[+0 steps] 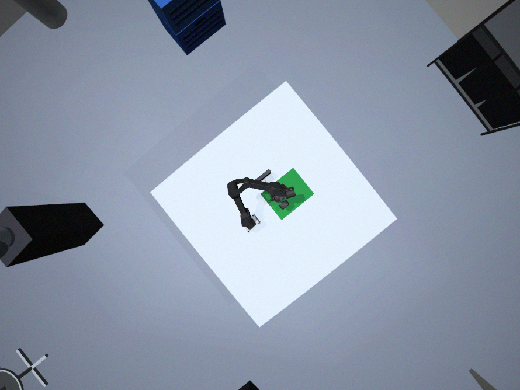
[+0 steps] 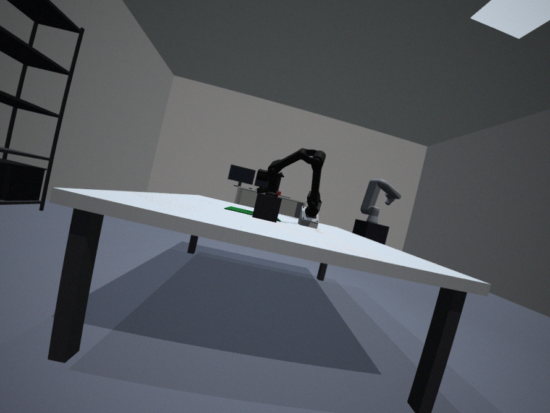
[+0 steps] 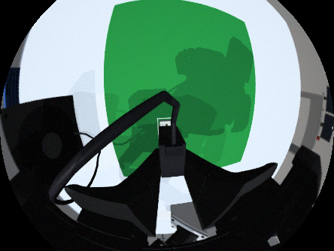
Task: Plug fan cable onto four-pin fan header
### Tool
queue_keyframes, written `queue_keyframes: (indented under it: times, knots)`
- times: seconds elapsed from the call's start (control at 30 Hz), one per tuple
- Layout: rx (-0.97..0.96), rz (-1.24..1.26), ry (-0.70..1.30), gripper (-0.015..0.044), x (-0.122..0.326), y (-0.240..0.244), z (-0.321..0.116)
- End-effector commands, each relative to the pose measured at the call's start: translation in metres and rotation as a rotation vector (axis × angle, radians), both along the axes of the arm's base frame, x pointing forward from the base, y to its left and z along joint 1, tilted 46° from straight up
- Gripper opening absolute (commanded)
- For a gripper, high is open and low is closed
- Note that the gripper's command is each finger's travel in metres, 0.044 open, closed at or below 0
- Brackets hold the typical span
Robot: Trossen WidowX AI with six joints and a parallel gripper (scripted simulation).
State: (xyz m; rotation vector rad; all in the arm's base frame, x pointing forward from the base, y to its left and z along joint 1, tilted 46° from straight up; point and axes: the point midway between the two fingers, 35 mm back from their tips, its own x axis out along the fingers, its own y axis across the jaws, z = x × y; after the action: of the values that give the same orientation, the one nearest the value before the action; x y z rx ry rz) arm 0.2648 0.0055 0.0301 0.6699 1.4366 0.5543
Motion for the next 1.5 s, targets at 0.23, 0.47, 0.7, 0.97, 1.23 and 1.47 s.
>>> queue_keyframes:
  times: [0.23, 0.47, 0.7, 0.97, 1.23, 1.47]
  knots:
    - [0.005, -0.005, 0.001, 0.0, 0.0, 0.002, -0.002]
    - [0.005, -0.005, 0.002, 0.0, 0.0, 0.004, -0.003]
    - [0.005, -0.005, 0.002, 0.0, 0.0, 0.005, -0.004]
    - [0.005, -0.005, 0.002, 0.0, 0.001, 0.009, -0.008]
    - [0.005, -0.005, 0.002, 0.0, 0.001, 0.013, -0.012]
    - [0.004, -0.004, -0.001, 0.0026, 0.001, 0.014, -0.013]
